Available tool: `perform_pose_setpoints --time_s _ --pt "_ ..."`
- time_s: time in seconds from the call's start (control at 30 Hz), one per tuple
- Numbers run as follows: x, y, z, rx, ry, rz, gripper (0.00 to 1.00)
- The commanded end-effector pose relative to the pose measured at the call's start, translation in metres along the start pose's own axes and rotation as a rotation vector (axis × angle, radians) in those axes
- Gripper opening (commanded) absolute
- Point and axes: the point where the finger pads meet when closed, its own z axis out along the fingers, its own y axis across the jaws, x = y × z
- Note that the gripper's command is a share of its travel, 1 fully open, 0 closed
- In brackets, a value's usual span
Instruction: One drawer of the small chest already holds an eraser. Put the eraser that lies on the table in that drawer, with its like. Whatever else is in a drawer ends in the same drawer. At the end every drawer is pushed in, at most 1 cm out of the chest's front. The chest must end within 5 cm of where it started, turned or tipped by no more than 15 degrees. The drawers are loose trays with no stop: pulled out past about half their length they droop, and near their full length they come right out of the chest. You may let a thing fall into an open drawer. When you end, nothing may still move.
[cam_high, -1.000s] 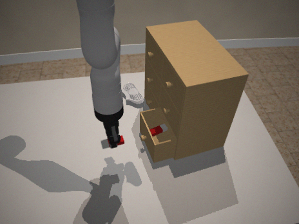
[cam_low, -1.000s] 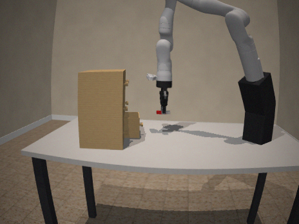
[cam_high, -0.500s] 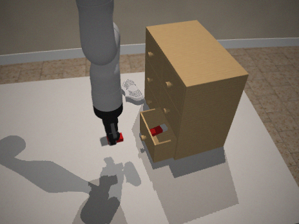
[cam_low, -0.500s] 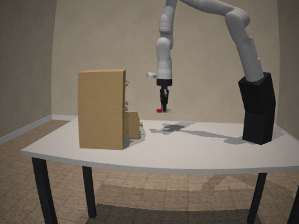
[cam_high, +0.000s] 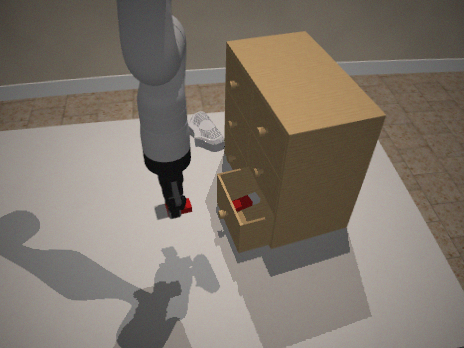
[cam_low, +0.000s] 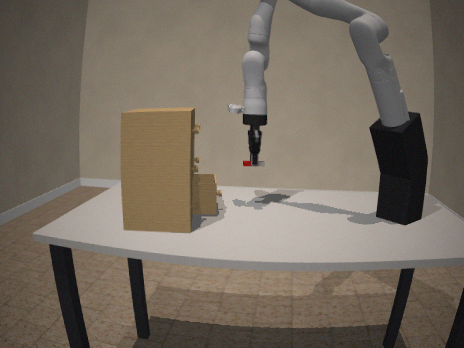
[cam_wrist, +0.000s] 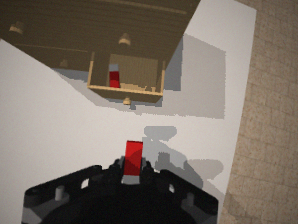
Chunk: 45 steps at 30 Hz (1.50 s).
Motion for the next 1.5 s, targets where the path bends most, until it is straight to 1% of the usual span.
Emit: perform_pose_setpoints --time_s 0.0,0.7,1.07,1.47 --pt "0.0005 0.0013 -0.0012 -0.003 0.002 0.001 0.19" --pt "0.0003 0.0016 -0.0008 -0.004 0.016 0.001 0.19" --pt "0.0001 0.0016 -0.0007 -0.004 0.036 0.001 0.19" --pt "-0.0006 0.0012 -0.0001 -0.003 0.073 0.001 0.19"
